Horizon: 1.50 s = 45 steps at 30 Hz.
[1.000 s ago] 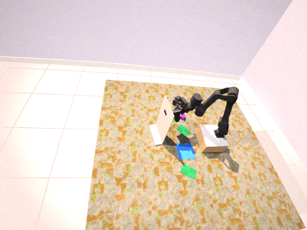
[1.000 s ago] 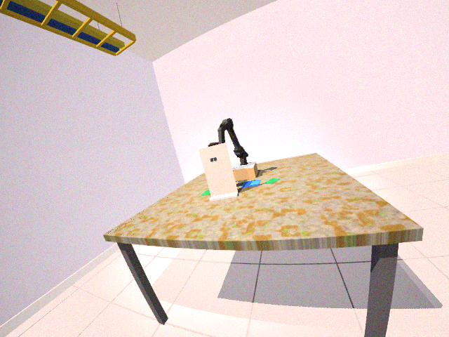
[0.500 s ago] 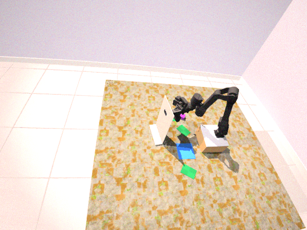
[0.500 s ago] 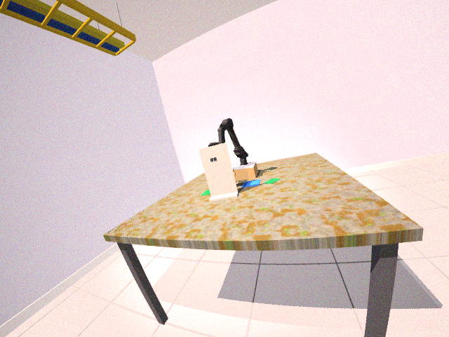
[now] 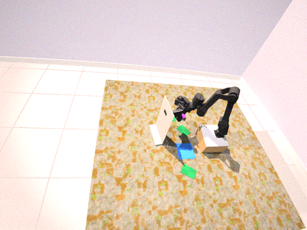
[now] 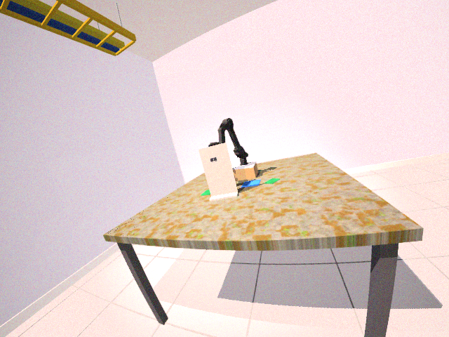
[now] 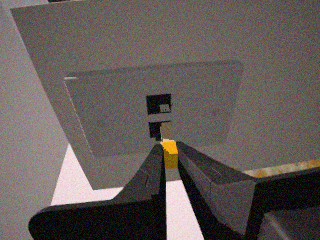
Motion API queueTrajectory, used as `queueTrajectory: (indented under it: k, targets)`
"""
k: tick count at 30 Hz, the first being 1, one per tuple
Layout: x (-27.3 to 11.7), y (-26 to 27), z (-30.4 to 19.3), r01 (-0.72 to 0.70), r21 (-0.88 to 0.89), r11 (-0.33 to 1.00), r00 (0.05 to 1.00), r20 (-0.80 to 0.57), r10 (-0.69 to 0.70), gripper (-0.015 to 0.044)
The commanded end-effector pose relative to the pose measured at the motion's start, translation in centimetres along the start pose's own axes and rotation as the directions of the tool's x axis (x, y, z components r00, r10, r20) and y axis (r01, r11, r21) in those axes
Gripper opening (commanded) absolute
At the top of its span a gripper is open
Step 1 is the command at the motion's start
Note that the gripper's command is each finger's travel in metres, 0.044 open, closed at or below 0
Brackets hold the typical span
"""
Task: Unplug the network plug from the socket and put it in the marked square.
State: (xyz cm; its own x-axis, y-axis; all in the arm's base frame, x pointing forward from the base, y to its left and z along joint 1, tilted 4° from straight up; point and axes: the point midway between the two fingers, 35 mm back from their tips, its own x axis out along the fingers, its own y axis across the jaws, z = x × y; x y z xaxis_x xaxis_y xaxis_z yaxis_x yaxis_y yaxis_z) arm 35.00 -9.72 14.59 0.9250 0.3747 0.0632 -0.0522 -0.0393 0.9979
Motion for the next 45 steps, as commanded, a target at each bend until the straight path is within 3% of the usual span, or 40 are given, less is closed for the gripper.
queueTrajectory:
  k: [1,45]
  targets:
    - [-0.5,-0.1,-0.2,0.003,0.009,1.000,1.000,-0.001,-0.003,0.0000]
    - [-3.5,-0.1,-0.3,0.007,0.009,1.000,1.000,0.000,-0.007,0.0000]
